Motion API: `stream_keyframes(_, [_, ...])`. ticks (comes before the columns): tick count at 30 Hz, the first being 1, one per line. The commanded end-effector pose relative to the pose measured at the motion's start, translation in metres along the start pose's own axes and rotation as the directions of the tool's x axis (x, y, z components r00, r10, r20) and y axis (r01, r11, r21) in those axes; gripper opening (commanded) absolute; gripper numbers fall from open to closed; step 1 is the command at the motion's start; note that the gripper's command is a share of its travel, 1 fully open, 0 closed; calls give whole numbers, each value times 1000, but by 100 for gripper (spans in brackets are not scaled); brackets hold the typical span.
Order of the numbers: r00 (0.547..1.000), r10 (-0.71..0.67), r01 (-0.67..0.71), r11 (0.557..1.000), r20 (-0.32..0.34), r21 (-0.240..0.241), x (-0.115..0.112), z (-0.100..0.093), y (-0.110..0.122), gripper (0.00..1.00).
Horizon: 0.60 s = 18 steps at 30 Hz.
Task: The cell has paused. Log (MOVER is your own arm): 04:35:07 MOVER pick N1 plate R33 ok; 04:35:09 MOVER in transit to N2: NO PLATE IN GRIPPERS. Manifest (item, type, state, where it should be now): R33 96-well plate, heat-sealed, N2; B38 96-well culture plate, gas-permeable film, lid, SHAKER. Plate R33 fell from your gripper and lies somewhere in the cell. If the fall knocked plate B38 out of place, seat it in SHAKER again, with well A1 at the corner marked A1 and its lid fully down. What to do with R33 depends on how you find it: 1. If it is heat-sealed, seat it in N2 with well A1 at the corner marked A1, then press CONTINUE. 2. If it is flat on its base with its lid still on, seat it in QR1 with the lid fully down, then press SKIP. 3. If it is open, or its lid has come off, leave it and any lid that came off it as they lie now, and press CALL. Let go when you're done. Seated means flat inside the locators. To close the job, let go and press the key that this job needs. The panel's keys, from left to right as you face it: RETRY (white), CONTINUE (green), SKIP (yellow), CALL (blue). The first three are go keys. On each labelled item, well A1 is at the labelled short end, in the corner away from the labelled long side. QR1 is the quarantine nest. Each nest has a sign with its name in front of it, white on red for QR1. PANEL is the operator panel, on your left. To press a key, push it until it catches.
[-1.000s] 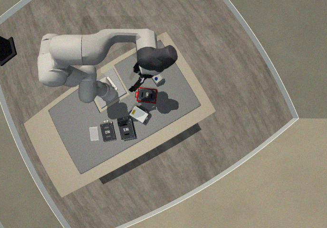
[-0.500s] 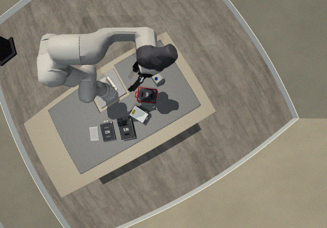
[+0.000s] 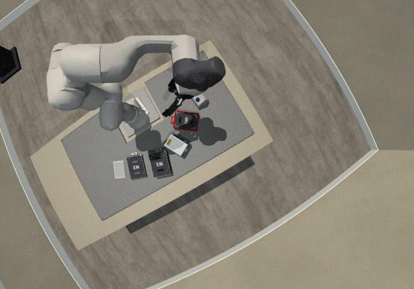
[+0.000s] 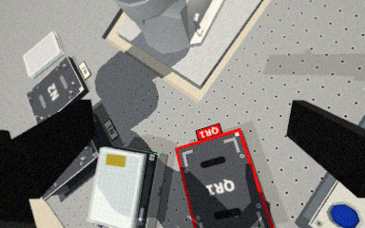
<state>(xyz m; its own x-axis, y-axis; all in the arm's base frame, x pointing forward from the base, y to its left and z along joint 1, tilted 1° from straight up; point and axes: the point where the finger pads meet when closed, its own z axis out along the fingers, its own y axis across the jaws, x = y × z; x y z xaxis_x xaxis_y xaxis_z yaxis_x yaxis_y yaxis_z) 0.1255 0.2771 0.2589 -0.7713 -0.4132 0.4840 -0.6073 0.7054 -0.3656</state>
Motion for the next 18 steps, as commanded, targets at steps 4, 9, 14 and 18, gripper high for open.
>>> stream_keyframes(4, [998, -58, 58, 998, 0, -22, -6, -5, -5, 100])
stream_keyframes(9, [992, -124, 124, 991, 10, -53, -18, -12, -13, 100])
stream_keyframes(14, [976, -214, 216, 972, 34, -93, -33, -21, -26, 100])
stream_keyframes(18, [965, -256, 260, 959, 48, -109, -41, -25, -32, 100])
